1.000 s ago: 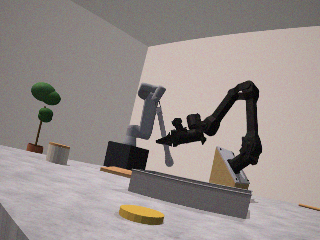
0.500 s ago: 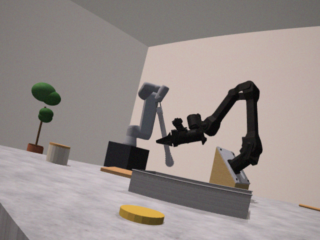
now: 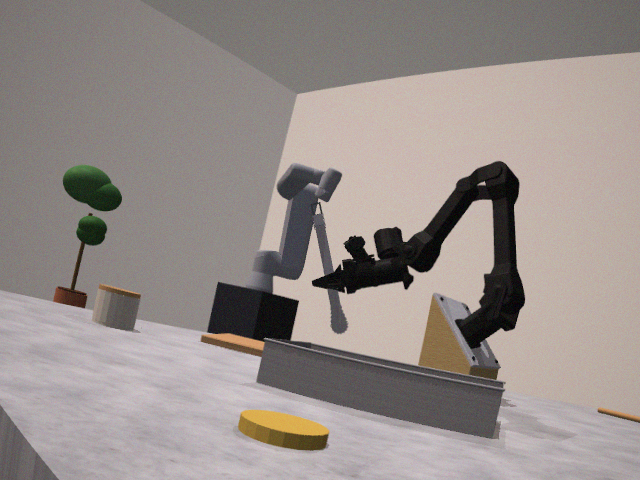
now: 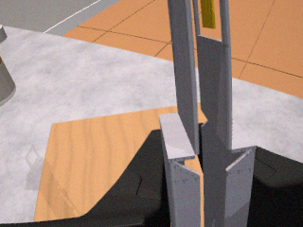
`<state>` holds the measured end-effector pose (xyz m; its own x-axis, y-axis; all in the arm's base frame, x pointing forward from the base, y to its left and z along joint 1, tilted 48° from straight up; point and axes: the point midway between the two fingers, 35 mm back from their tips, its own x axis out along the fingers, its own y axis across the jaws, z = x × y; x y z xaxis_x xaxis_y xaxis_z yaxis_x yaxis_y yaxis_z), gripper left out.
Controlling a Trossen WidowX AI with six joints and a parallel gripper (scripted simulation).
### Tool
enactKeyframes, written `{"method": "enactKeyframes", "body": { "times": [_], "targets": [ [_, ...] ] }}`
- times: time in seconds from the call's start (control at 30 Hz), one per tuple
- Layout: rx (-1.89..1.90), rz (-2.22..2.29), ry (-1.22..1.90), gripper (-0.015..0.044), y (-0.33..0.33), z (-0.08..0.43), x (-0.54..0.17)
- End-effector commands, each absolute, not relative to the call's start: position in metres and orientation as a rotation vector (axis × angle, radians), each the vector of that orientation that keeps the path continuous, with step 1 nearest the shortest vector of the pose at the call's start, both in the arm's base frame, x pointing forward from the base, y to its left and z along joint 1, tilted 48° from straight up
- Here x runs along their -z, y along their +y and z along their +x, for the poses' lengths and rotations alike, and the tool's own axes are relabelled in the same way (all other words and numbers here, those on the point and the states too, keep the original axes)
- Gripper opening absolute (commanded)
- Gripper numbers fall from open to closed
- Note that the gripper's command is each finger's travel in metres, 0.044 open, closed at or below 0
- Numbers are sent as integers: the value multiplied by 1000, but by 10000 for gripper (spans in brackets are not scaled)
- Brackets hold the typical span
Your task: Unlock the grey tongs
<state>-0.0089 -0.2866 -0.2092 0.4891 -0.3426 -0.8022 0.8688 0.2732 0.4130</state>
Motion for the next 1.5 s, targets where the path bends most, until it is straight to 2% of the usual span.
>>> {"method": "enactKeyframes", "body": {
  "times": [0.0,0.73,1.47],
  "targets": [
    [891,979,659,-150,-291,-9,211],
    [754,1172,903,-150,-309,-6,251],
    [576,1325,1179,-150,-317,0,260]
  ]
}}
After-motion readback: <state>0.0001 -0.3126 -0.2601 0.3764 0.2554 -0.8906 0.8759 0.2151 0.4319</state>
